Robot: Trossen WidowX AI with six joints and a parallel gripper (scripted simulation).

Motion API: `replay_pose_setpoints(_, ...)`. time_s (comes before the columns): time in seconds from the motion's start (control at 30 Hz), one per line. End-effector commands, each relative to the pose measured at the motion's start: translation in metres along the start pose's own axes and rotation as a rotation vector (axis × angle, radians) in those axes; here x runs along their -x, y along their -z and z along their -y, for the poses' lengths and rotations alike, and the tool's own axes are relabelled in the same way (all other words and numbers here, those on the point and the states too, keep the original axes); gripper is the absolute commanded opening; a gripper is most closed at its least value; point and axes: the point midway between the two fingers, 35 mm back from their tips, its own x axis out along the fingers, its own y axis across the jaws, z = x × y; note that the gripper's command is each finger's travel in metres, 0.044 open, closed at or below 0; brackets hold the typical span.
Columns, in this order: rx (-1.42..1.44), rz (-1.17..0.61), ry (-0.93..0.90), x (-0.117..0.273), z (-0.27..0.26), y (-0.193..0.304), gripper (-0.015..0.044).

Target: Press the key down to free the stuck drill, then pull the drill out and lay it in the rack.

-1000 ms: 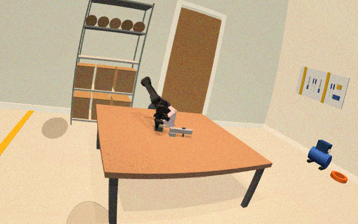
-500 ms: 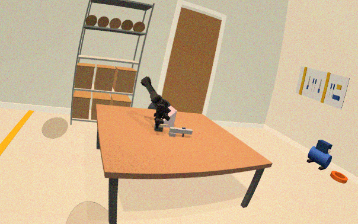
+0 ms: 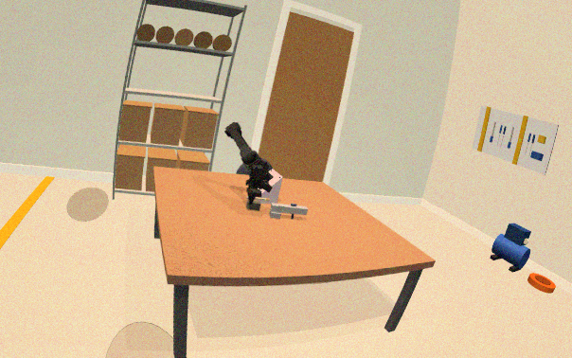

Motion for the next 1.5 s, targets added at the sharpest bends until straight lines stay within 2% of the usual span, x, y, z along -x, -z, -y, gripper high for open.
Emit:
replay_pose_setpoints(0.0, -0.01, -0.002, 0.005, 0.003, 0.001, 0.002, 0.0)
replay_pose_setpoints(1.03, -0.01, -0.002, 0.005, 0.009, 0.003, 0.005, 0.0)
replay_pose_setpoints(1.47, -0.009, -0.002, 0.004, 0.007, -0.017, 0.008, 0.0)
